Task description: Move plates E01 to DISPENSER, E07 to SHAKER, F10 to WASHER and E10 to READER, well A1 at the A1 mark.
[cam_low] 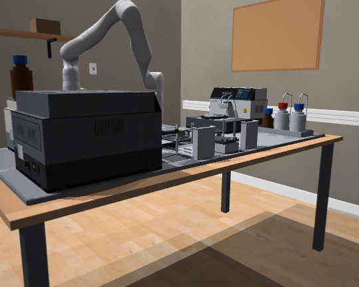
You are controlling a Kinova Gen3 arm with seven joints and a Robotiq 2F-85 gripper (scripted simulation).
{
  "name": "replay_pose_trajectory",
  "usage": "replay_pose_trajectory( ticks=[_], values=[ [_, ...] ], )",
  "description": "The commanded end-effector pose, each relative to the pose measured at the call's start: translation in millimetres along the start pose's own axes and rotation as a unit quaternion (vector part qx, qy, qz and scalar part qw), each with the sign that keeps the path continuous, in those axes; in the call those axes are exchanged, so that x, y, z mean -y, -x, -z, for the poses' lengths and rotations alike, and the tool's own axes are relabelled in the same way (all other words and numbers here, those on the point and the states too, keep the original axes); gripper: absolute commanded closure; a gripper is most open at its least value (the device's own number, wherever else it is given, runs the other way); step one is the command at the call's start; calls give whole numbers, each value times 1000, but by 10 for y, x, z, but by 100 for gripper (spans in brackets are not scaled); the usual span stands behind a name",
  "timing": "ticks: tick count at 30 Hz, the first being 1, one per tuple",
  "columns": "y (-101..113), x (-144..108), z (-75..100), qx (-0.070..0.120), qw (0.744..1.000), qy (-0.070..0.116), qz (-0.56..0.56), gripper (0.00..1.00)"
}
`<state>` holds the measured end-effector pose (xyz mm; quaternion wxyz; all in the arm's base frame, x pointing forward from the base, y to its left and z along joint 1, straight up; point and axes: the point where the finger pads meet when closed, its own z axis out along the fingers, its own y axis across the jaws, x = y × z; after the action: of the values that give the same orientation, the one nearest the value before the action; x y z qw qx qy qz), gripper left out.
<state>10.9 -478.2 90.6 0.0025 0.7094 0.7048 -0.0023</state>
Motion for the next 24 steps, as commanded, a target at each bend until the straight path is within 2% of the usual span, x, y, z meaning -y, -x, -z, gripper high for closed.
replay_pose_trajectory(
  ticks=[1, 24],
  values=[
    [5, 0, 0, 1, 1000, 0, 0, 0],
    [5, 0, -53, 1, 1000, 0, 0, 0]
  ],
)
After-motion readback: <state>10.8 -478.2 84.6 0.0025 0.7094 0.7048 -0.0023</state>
